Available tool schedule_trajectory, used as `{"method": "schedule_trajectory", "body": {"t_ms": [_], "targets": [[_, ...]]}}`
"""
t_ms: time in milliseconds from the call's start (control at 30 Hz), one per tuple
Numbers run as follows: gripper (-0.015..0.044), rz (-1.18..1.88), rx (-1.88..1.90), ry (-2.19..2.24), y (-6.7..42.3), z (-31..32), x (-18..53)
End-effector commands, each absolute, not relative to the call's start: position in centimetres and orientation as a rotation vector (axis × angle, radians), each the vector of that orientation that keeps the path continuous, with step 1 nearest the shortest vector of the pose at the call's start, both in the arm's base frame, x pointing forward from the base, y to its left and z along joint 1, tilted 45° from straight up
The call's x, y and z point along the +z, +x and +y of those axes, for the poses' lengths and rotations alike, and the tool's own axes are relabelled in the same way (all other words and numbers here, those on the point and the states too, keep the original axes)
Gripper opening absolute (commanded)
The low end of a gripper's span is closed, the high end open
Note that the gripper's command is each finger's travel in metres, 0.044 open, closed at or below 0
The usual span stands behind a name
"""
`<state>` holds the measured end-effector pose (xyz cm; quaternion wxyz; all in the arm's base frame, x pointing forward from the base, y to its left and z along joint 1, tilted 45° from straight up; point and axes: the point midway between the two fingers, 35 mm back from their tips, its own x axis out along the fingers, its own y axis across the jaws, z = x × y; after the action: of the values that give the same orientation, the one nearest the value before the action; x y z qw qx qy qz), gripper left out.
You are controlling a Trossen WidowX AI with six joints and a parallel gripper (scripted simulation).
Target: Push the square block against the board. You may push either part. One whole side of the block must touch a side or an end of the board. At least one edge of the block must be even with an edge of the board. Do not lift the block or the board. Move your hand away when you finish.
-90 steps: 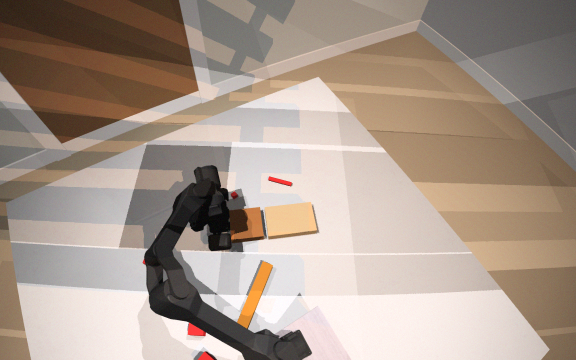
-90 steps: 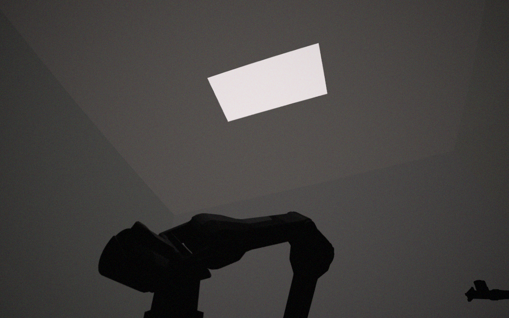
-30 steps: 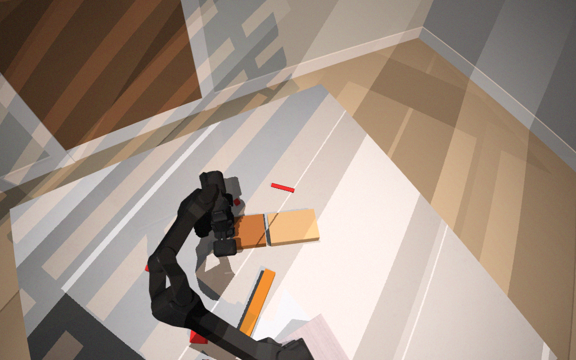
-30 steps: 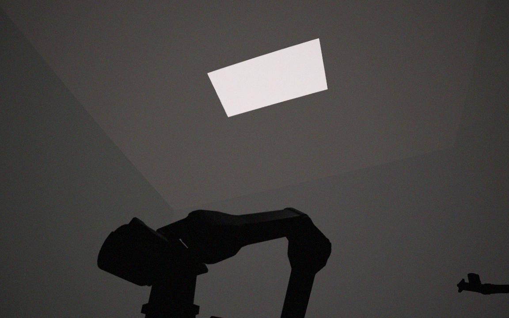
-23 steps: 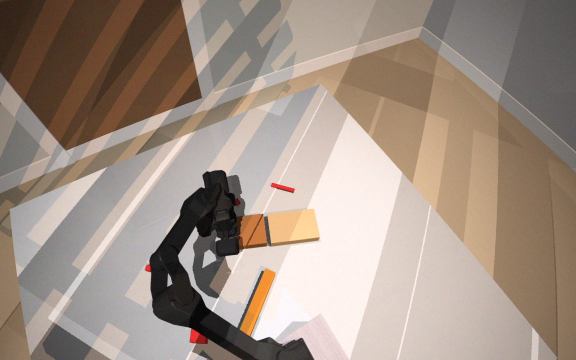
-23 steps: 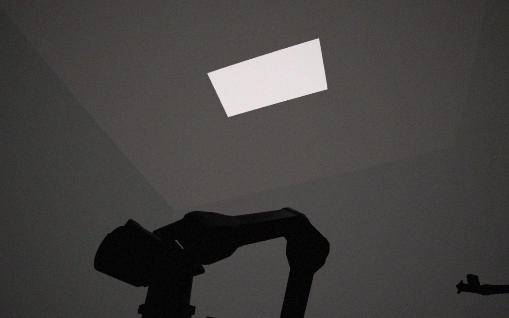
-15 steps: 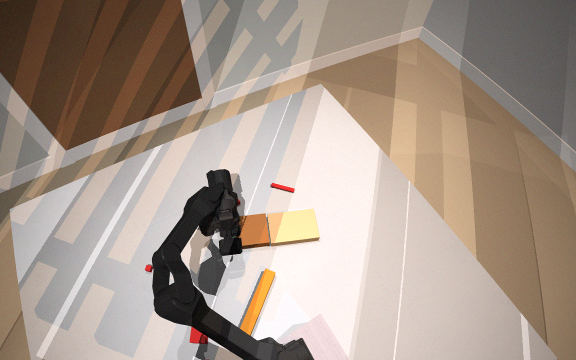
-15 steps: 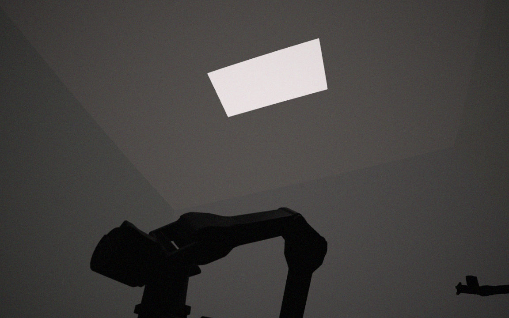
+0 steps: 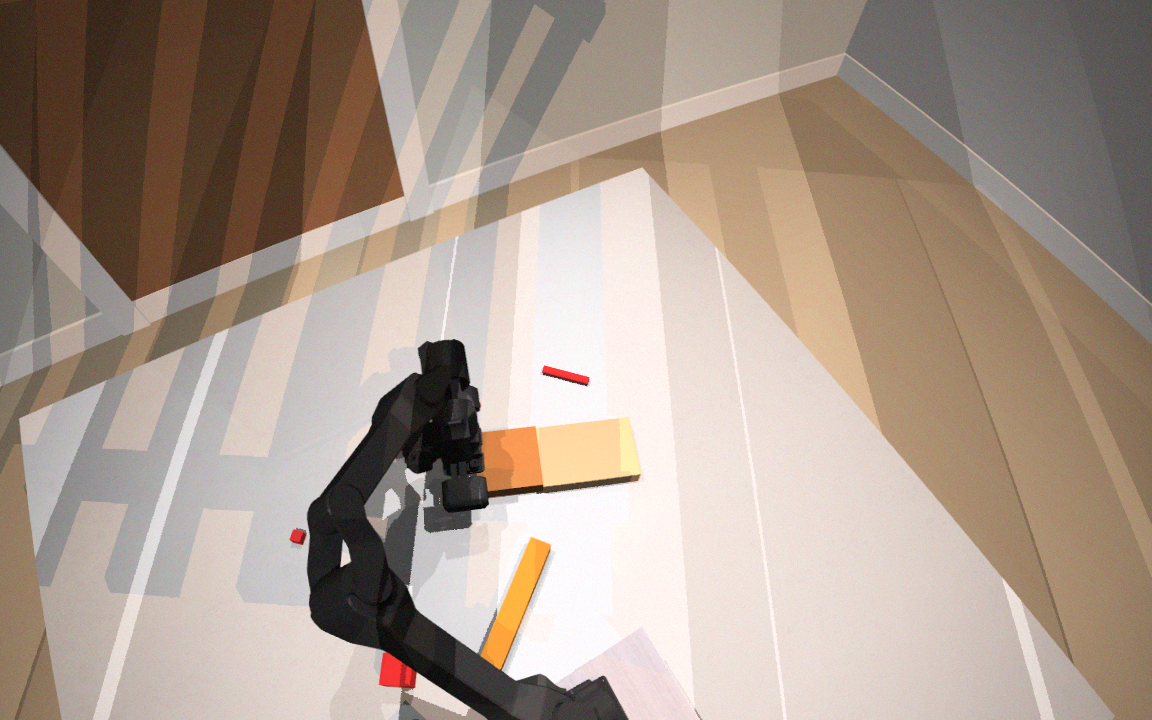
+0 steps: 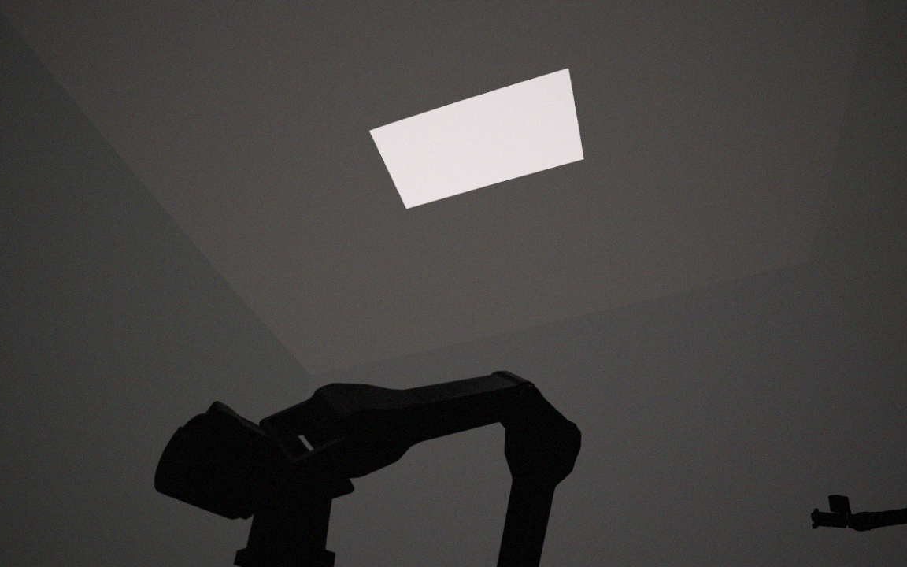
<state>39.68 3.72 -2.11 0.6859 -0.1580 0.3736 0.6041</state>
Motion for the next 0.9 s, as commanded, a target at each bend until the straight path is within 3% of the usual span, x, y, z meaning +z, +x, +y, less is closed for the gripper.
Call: {"method": "schedule_trajectory", "body": {"t_ms": [0,867], "targets": [[0.0,0.844,1.35,-0.353,39.9,4.0,-1.8],[0.0,0.841,1.352,-0.351,41.3,6.7,0.8]]}}
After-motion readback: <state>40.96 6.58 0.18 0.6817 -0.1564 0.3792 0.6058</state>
